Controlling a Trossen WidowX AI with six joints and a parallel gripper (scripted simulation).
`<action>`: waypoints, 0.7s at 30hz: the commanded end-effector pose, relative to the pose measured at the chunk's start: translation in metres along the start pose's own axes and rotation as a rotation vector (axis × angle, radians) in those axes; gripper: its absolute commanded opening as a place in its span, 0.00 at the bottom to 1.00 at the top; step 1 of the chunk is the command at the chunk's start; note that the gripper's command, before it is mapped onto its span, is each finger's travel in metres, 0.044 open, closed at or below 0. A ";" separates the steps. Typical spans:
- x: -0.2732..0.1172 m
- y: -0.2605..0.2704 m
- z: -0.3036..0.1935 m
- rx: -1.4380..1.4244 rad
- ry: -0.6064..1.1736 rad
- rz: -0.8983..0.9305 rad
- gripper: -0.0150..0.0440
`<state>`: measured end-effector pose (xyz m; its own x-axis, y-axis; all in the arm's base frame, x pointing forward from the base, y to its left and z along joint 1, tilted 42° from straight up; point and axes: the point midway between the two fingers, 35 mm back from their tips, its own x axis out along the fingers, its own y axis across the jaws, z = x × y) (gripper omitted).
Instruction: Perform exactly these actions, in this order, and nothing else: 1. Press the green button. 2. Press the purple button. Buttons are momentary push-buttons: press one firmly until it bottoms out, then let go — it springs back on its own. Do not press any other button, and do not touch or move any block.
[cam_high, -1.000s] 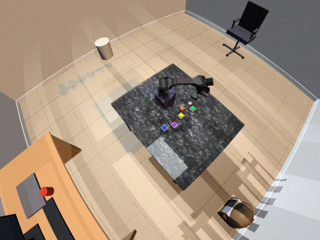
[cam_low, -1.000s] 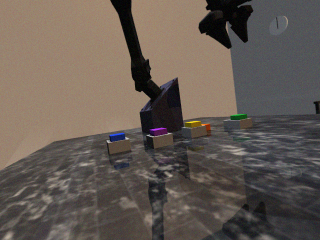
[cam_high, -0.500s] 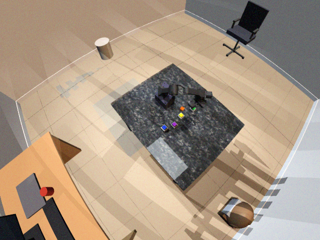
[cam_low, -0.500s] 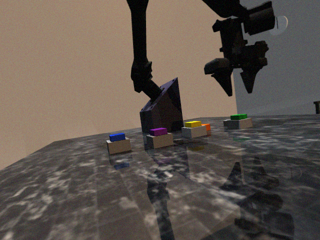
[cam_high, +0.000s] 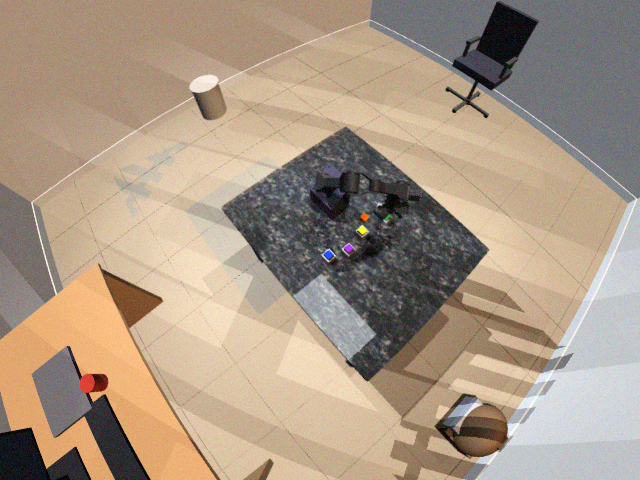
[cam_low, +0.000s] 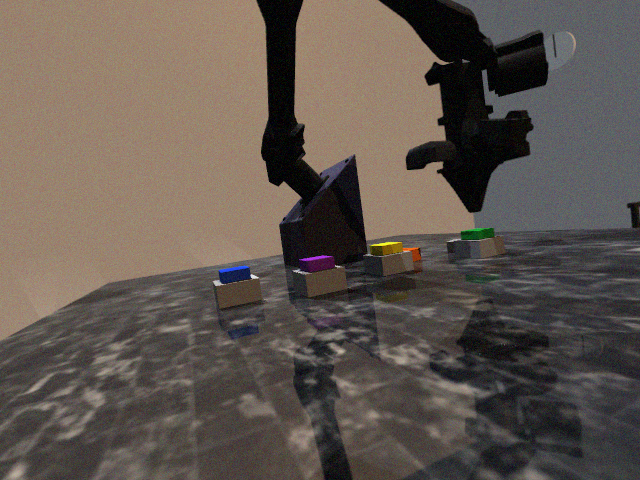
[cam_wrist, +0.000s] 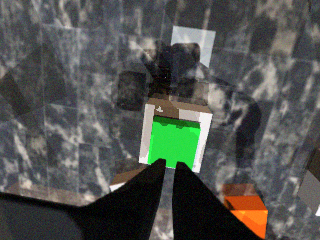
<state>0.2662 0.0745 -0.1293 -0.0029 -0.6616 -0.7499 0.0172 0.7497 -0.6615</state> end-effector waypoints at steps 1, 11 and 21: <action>0.000 -0.001 0.000 -0.004 -0.003 -0.004 0.29; 0.013 -0.001 0.001 -0.004 -0.003 -0.004 0.29; 0.029 -0.001 0.000 -0.004 -0.003 -0.005 0.29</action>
<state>0.2684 0.0591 -0.1475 0.0012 -0.6599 -0.7513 0.0204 0.7512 -0.6598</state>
